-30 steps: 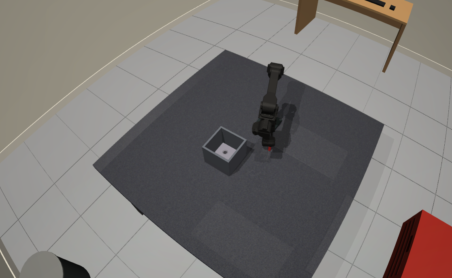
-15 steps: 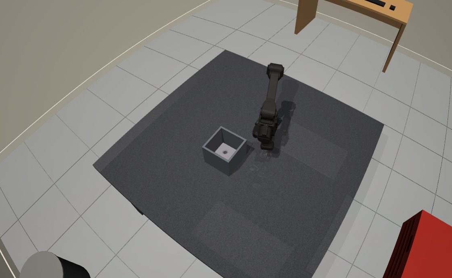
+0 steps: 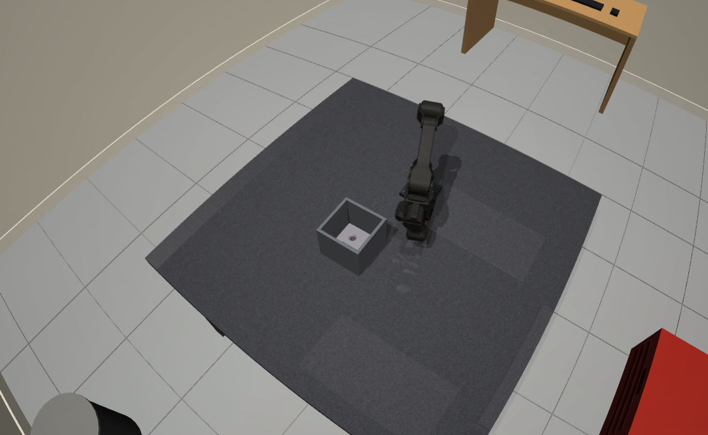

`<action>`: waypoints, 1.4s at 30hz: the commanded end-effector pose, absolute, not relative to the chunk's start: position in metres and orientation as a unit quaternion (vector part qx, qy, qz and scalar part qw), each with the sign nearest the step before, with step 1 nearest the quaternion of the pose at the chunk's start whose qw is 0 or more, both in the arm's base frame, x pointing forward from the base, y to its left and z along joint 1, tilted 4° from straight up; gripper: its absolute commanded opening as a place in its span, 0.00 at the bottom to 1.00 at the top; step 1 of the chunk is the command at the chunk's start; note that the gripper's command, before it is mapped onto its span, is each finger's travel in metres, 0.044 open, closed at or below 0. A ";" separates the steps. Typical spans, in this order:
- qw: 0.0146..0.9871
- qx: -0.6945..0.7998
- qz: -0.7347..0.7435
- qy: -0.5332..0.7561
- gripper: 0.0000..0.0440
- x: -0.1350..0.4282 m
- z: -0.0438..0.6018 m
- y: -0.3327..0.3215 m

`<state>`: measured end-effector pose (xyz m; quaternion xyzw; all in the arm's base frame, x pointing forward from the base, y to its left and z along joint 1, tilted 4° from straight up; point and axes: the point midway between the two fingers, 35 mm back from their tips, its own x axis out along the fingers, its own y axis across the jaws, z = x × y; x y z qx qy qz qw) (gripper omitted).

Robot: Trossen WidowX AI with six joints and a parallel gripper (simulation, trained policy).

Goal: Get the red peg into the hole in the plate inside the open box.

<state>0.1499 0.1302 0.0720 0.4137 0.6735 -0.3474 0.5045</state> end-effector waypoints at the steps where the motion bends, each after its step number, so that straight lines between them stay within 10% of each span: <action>1: 0.501 0.414 -0.350 0.674 0.47 0.151 0.068 0.131; 10: 0.507 0.413 -0.329 0.681 0.03 0.157 0.072 0.138; 42: 0.613 0.516 -0.185 0.568 0.00 0.216 0.217 0.110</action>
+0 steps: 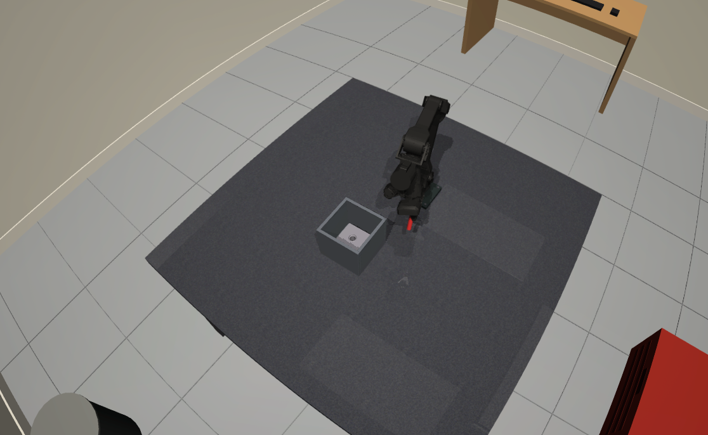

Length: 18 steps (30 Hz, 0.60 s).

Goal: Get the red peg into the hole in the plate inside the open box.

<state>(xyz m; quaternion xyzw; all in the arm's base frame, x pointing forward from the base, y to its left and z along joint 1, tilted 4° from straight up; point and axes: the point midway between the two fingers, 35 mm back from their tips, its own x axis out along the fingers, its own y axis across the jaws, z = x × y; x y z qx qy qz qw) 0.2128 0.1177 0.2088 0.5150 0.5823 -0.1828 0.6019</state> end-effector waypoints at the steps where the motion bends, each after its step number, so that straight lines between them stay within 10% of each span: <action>1: 0.617 0.517 -0.189 0.562 0.00 0.219 0.220 0.106; 18: 0.623 0.520 -0.281 0.513 0.00 0.250 0.228 0.038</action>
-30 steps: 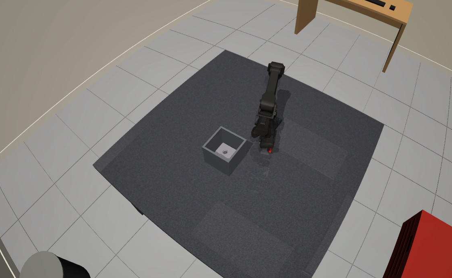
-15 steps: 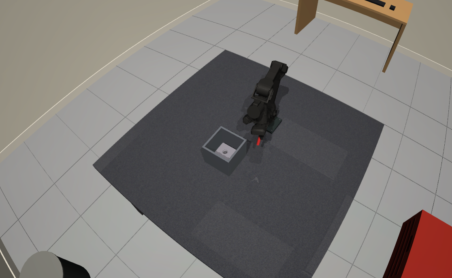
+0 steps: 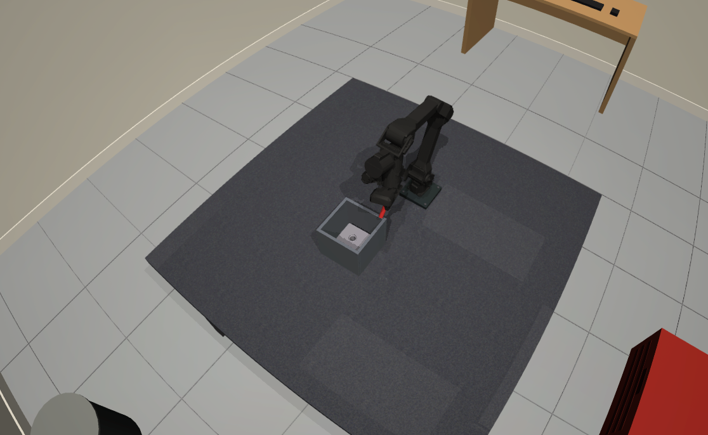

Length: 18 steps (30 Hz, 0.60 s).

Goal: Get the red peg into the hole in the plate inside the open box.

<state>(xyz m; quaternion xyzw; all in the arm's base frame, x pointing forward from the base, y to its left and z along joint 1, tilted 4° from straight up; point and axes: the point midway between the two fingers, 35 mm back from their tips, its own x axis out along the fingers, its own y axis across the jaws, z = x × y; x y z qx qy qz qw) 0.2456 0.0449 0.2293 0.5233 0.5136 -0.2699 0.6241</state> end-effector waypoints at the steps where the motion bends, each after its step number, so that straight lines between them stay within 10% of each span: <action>1: 0.621 0.520 -0.285 0.512 0.00 0.252 0.227 0.034; 18: 0.591 0.521 -0.324 0.523 0.00 0.282 0.206 -0.007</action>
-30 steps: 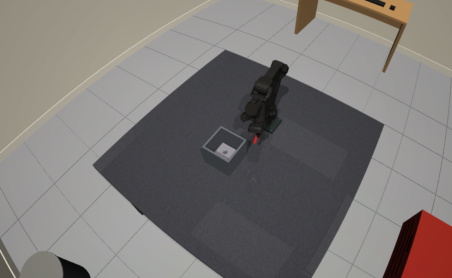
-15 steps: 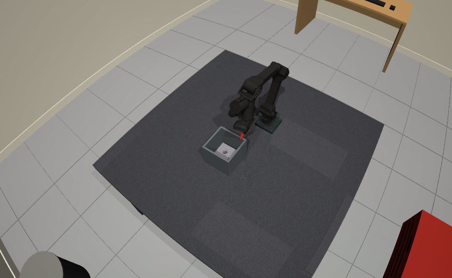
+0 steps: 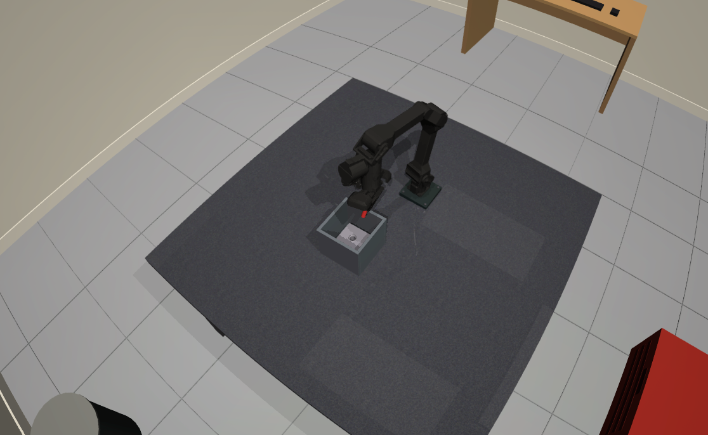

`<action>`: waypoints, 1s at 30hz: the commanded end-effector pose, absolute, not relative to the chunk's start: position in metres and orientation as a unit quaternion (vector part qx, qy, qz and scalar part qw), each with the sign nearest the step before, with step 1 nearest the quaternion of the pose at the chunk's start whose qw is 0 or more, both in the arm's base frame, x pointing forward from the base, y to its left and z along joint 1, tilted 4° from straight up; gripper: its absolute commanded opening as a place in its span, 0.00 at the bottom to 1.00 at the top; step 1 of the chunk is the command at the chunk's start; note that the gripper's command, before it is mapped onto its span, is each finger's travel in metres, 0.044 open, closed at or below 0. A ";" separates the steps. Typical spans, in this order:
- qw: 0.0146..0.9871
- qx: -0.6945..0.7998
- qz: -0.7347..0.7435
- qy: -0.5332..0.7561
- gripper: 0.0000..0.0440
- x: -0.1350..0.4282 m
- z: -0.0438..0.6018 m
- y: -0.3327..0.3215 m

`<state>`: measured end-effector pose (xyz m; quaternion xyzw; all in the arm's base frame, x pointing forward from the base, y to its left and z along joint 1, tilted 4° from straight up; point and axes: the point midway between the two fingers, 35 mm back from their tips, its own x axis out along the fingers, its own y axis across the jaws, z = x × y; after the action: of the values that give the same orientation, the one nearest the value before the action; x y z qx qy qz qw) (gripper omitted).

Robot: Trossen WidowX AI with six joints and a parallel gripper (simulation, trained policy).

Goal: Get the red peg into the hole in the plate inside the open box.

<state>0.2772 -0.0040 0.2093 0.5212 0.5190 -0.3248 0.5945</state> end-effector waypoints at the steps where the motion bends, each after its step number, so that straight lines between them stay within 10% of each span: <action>1: 0.590 0.521 -0.326 0.524 0.00 0.284 0.203 -0.009; 30: 0.571 0.503 -0.283 0.584 0.00 0.329 0.128 -0.013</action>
<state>0.3278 -0.0146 0.1361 0.5065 0.5752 -0.2883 0.5740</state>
